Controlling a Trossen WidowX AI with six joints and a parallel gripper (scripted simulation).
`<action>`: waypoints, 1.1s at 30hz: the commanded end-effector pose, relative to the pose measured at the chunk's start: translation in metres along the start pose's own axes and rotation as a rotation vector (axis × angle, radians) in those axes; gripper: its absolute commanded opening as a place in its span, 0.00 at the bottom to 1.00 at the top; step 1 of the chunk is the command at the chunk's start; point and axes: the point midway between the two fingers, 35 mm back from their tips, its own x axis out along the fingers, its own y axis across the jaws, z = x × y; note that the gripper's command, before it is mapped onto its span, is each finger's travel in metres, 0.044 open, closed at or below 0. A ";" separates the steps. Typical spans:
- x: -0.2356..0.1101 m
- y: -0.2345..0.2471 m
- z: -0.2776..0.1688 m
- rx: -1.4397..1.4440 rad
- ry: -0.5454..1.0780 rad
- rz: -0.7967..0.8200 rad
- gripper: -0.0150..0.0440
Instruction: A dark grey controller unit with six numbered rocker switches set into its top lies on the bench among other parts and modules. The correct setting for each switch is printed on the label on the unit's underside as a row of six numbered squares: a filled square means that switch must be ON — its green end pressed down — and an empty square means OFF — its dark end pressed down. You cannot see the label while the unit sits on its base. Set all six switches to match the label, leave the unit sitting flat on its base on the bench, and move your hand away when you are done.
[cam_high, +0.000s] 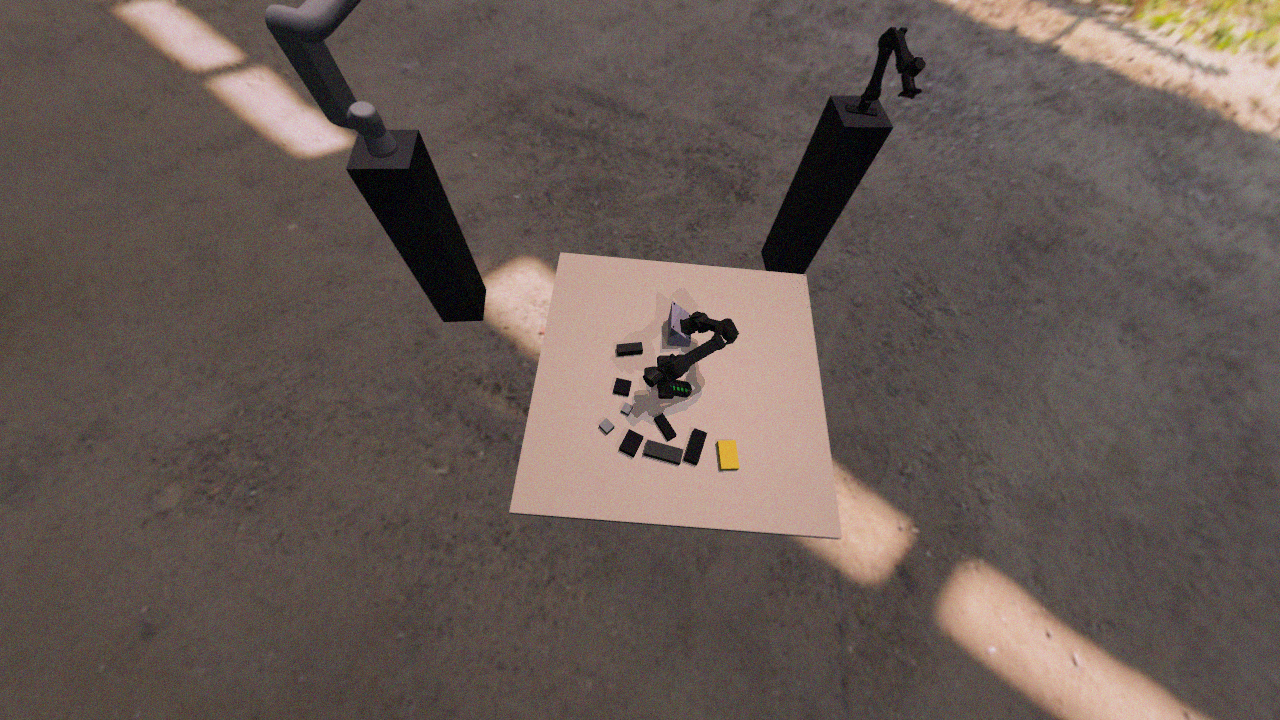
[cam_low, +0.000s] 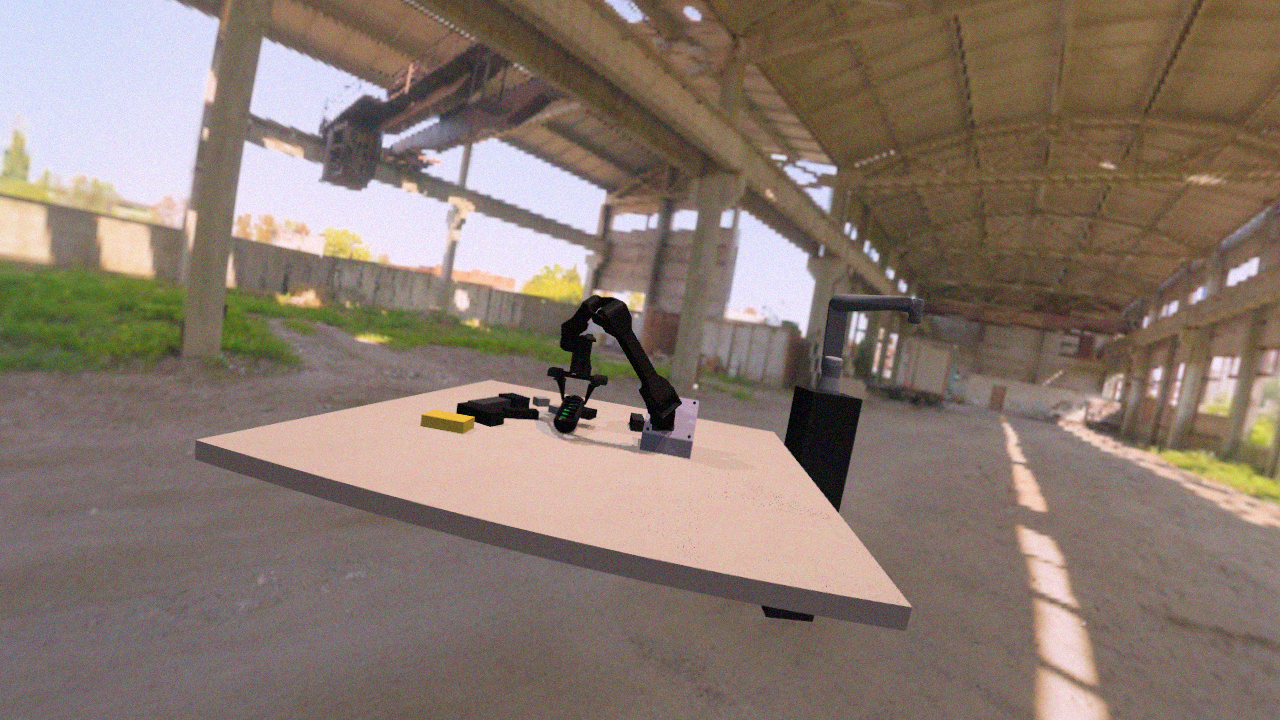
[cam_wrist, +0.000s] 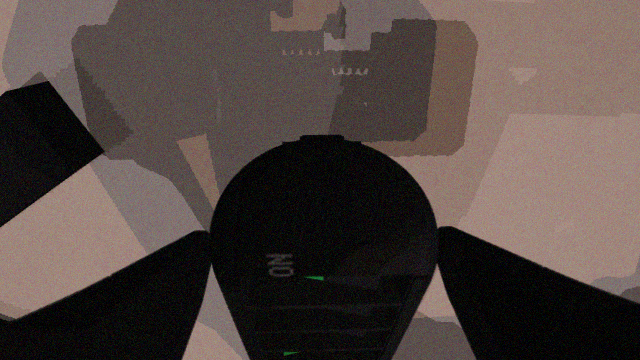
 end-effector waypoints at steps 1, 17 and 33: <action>-0.003 0.000 -0.005 0.004 -0.008 -0.001 0.82; -0.012 0.000 -0.015 0.005 -0.040 -0.001 0.82; -0.019 0.000 -0.026 0.005 -0.073 -0.002 0.82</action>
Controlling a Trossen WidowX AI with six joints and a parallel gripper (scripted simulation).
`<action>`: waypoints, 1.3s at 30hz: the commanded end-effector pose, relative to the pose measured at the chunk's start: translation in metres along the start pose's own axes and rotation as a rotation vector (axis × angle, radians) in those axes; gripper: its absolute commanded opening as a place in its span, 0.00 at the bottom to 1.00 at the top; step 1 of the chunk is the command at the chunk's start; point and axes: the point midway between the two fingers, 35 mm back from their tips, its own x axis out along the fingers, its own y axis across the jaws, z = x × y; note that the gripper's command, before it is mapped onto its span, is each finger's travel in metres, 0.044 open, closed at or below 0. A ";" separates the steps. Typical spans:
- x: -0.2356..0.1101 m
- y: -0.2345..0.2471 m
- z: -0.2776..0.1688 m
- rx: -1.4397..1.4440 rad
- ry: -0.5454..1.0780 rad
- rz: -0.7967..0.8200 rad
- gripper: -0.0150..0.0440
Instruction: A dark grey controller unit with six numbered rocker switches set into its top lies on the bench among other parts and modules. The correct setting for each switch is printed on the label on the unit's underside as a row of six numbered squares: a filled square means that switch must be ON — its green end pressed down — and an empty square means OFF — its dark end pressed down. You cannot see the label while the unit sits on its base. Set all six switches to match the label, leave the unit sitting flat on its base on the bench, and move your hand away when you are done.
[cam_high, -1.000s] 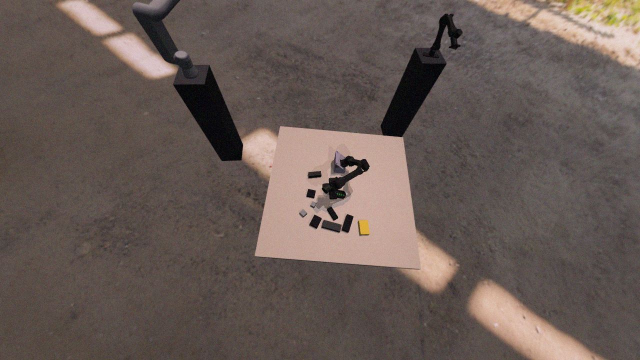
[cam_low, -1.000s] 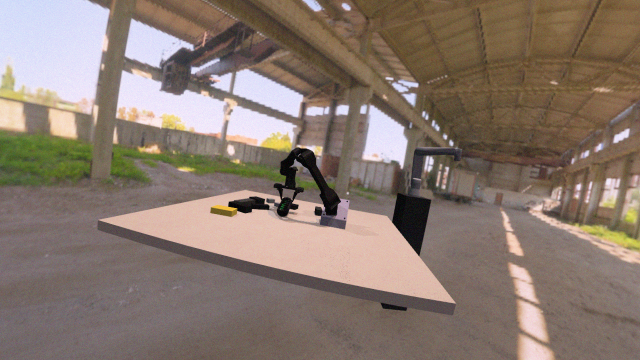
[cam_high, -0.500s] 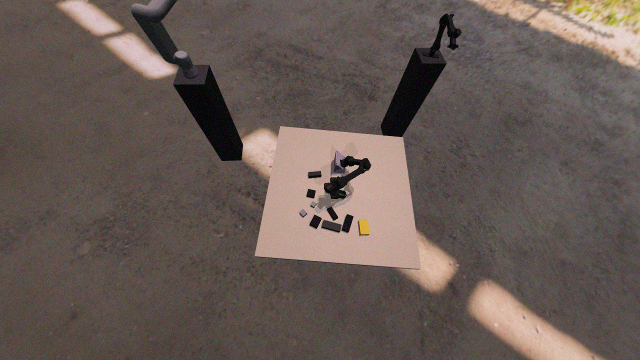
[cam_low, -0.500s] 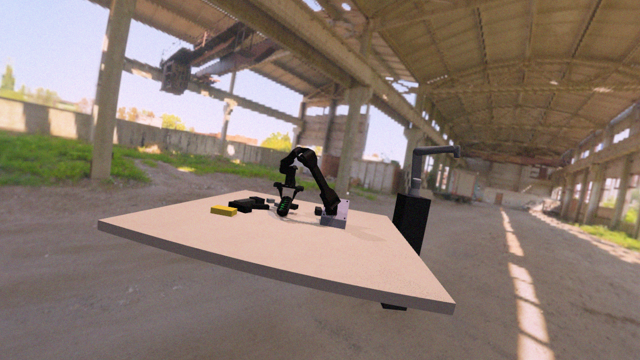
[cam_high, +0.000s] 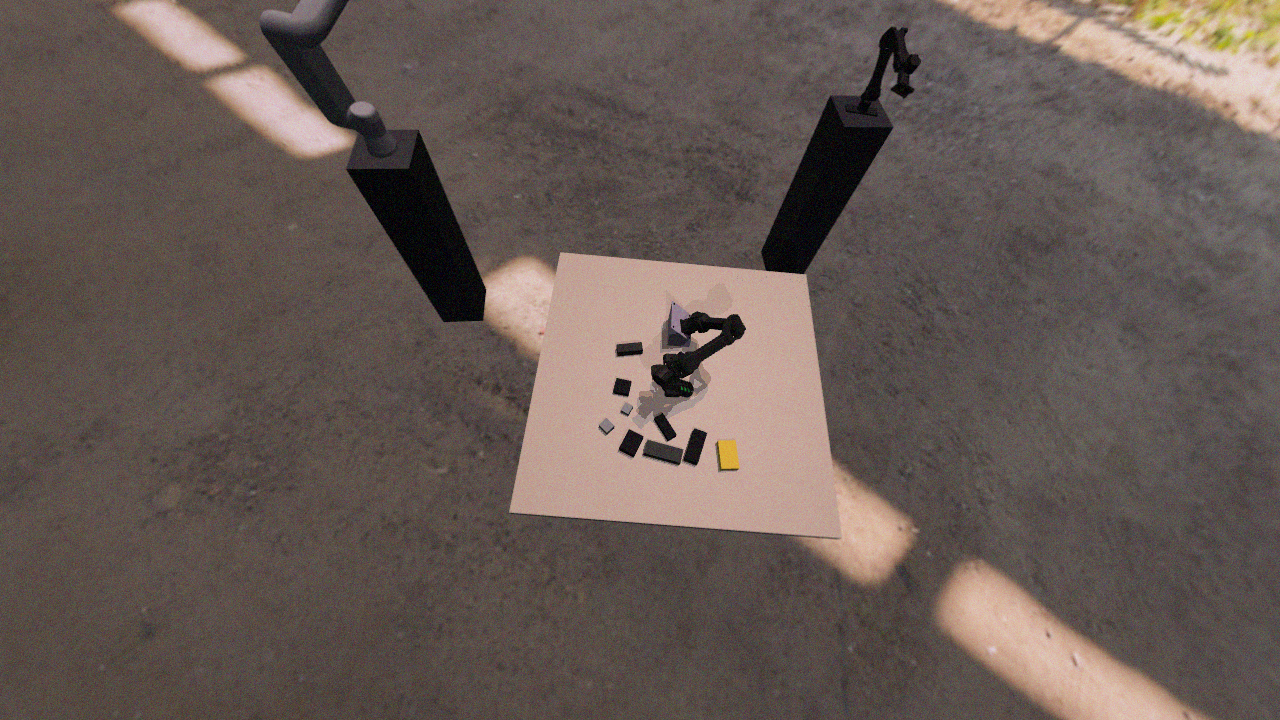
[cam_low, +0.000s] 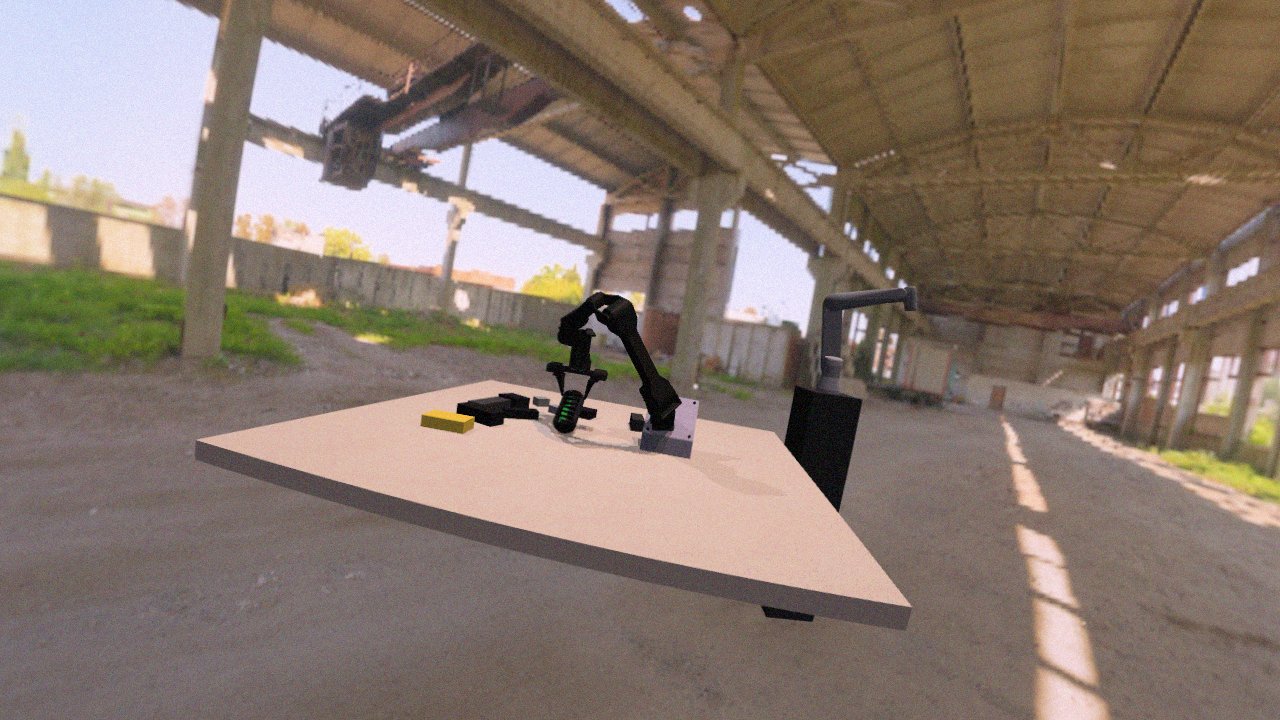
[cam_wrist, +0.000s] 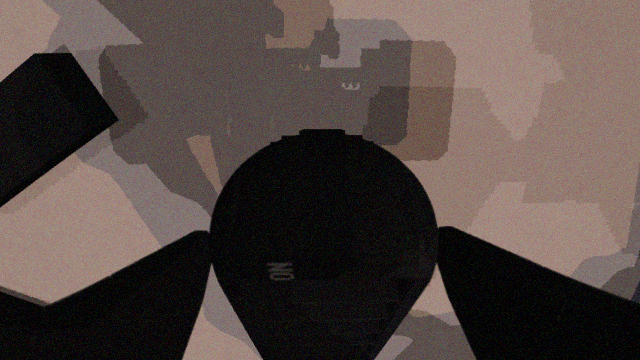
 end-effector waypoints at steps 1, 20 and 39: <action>-0.003 -0.001 -0.005 0.004 -0.006 -0.001 0.82; -0.011 0.000 -0.019 0.004 -0.046 -0.002 0.82; -0.017 0.000 -0.034 0.005 -0.085 -0.002 0.82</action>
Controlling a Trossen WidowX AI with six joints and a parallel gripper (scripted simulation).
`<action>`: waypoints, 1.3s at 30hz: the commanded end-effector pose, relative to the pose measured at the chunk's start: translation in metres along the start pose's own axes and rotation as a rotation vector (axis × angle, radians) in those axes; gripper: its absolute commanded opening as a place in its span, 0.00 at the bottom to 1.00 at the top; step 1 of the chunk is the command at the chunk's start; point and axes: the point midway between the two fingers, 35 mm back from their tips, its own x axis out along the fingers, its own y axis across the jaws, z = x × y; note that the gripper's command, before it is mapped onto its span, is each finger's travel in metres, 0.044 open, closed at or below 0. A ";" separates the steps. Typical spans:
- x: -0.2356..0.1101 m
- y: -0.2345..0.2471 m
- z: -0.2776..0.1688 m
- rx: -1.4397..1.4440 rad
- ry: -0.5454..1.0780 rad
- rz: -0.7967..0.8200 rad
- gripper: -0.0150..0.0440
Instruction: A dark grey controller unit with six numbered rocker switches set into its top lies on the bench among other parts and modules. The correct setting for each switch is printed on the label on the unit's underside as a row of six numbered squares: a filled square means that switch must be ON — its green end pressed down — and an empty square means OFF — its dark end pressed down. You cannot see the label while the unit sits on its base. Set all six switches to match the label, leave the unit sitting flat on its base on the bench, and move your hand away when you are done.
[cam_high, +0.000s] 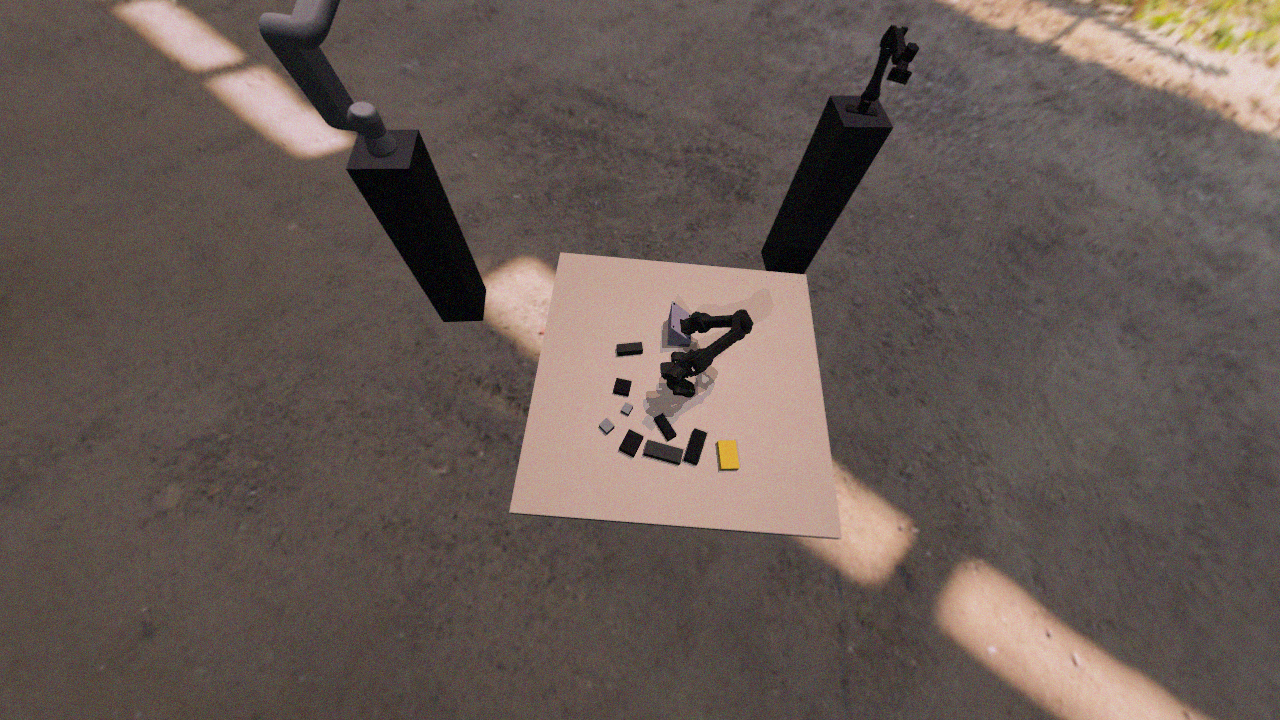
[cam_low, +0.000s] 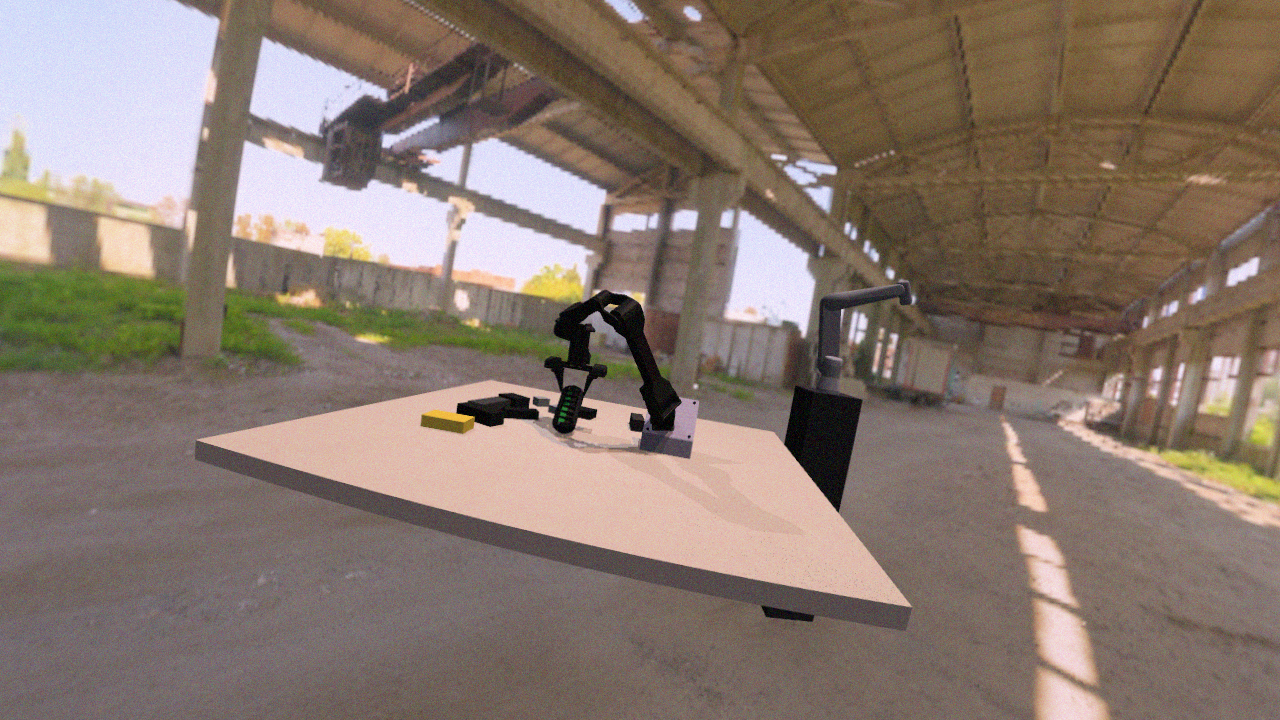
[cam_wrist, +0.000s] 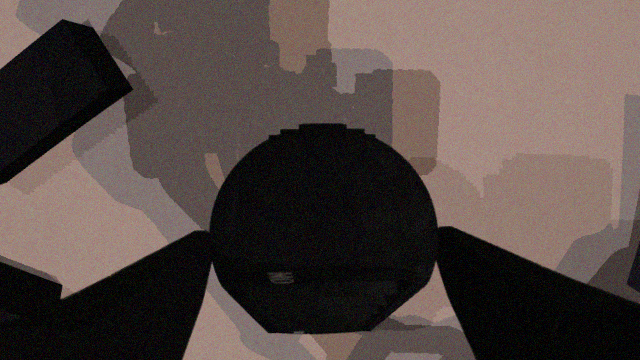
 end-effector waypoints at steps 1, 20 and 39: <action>-0.001 0.000 -0.007 0.002 -0.002 -0.003 0.82; -0.007 0.000 -0.021 0.002 -0.040 -0.004 0.82; -0.016 0.000 -0.033 0.002 -0.073 -0.004 0.82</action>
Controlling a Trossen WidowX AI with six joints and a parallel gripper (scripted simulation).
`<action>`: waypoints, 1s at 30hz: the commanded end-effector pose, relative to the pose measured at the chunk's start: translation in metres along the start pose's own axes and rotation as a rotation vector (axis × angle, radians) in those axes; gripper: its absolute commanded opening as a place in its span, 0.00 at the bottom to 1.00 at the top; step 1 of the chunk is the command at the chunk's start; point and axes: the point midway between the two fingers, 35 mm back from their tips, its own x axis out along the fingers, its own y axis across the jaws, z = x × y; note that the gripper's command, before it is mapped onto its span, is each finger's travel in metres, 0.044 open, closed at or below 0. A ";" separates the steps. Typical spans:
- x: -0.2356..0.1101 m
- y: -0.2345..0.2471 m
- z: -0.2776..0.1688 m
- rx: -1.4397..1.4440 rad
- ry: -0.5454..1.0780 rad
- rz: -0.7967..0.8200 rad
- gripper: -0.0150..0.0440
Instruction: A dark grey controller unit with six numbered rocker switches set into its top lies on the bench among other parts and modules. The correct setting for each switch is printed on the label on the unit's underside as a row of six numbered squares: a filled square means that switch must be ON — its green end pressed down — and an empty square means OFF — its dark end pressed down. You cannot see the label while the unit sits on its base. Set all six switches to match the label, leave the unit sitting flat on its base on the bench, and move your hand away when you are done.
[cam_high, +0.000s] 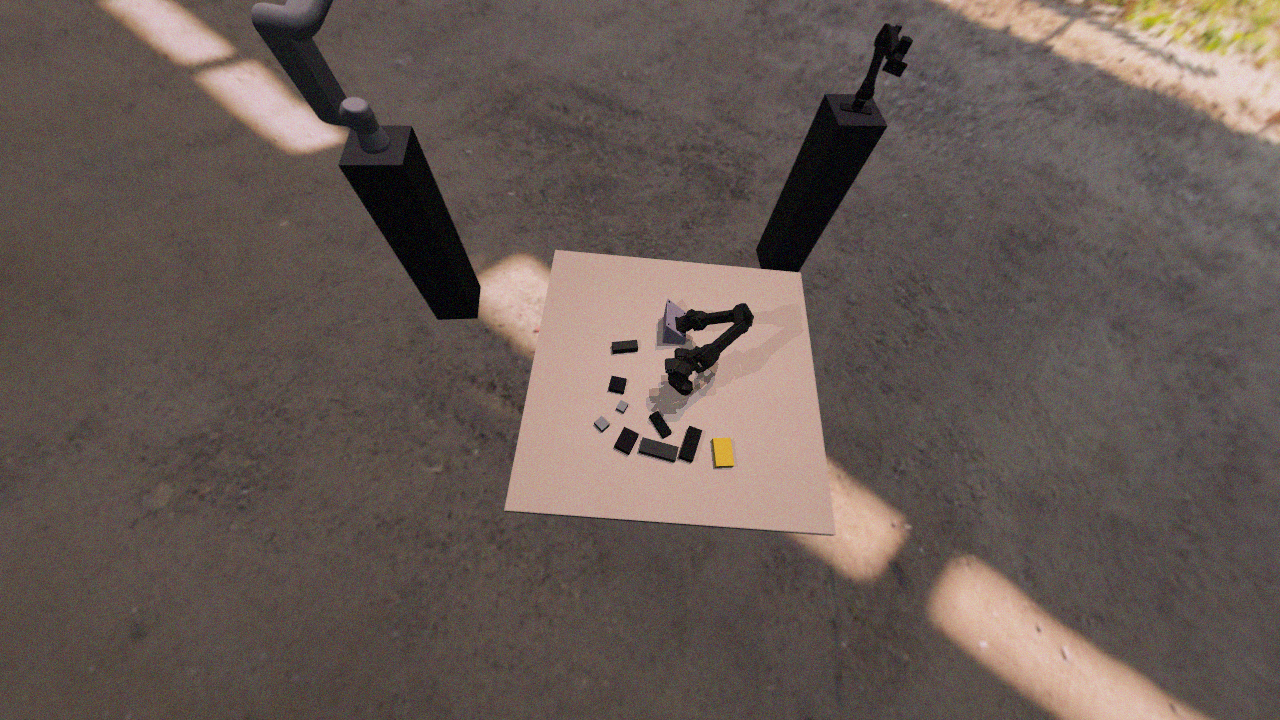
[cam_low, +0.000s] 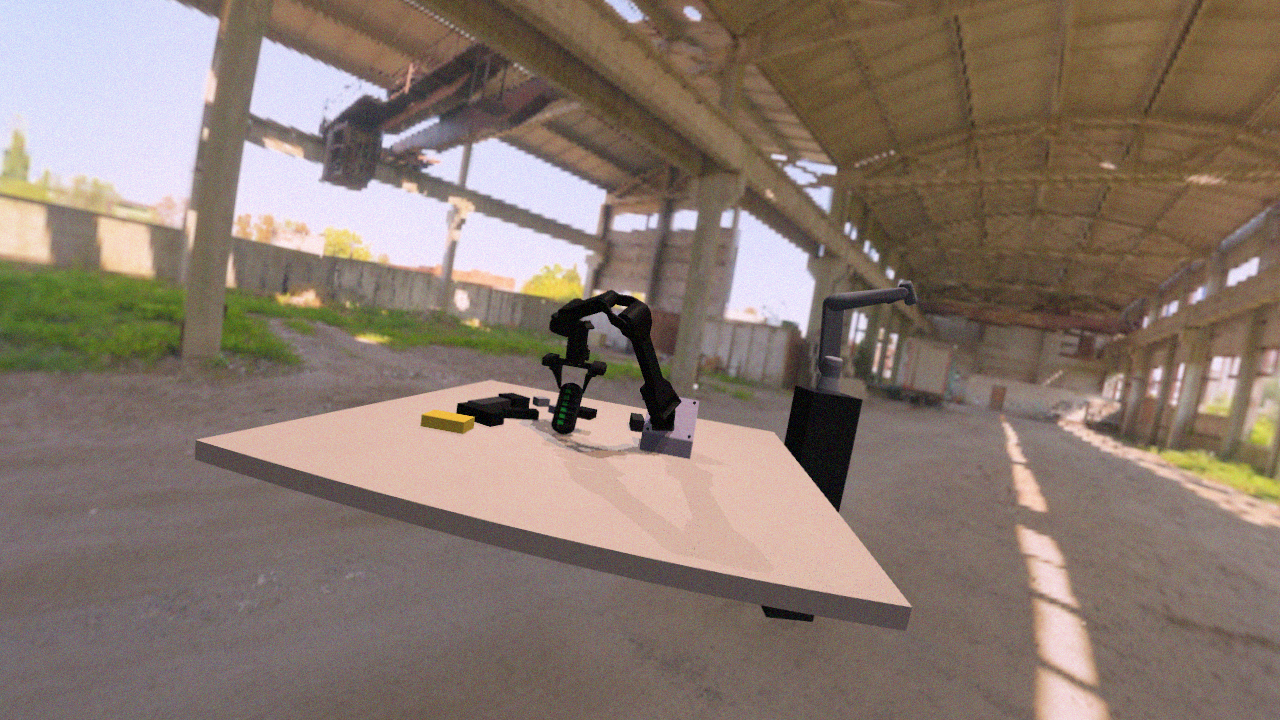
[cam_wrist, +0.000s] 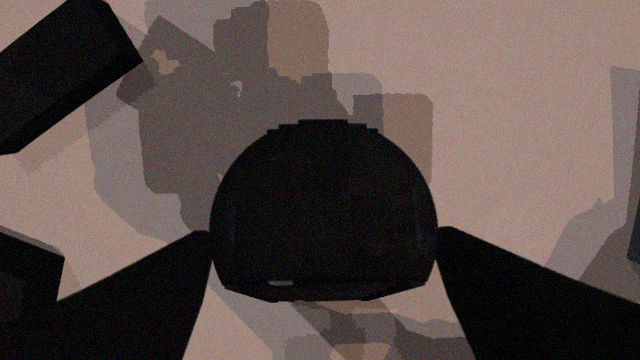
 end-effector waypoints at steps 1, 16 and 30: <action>-0.002 0.000 -0.006 -0.002 -0.007 -0.005 0.82; -0.007 0.000 -0.018 -0.002 -0.038 -0.005 0.82; -0.011 0.000 -0.029 -0.002 -0.067 -0.005 0.82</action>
